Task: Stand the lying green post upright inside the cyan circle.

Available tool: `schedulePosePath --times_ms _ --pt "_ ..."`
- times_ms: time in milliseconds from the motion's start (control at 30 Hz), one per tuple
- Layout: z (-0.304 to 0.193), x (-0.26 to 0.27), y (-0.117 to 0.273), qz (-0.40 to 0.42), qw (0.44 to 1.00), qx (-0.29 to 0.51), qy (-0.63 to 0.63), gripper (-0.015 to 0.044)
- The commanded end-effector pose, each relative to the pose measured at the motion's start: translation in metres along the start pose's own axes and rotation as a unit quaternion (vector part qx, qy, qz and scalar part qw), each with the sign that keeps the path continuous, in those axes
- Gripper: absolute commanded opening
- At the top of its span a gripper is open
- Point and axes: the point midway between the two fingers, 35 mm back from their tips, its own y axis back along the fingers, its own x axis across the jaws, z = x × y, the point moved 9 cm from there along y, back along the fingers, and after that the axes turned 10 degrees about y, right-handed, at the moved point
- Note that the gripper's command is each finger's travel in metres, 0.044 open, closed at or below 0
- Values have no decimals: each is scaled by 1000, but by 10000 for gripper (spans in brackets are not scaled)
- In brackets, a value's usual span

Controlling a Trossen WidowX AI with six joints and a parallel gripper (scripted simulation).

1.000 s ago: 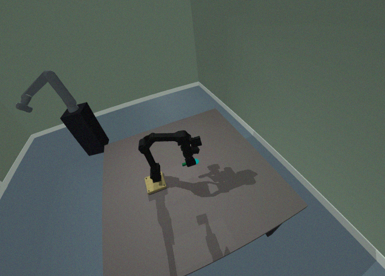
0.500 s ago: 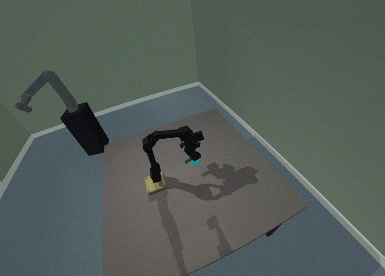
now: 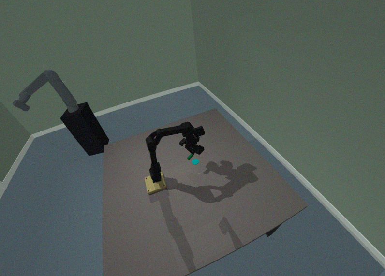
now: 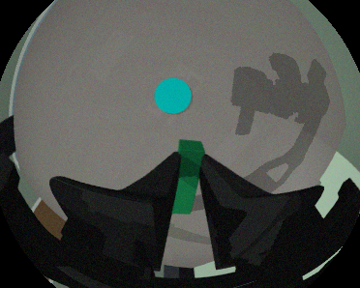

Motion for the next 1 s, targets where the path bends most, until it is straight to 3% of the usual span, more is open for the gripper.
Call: schedulePosePath --times_ms 0,333,967 --pt "13 4 2 2 999 -3 48 23" --pt "33 12 2 6 992 -4 128 23" --pt "34 5 -9 5 993 -53 102 23"
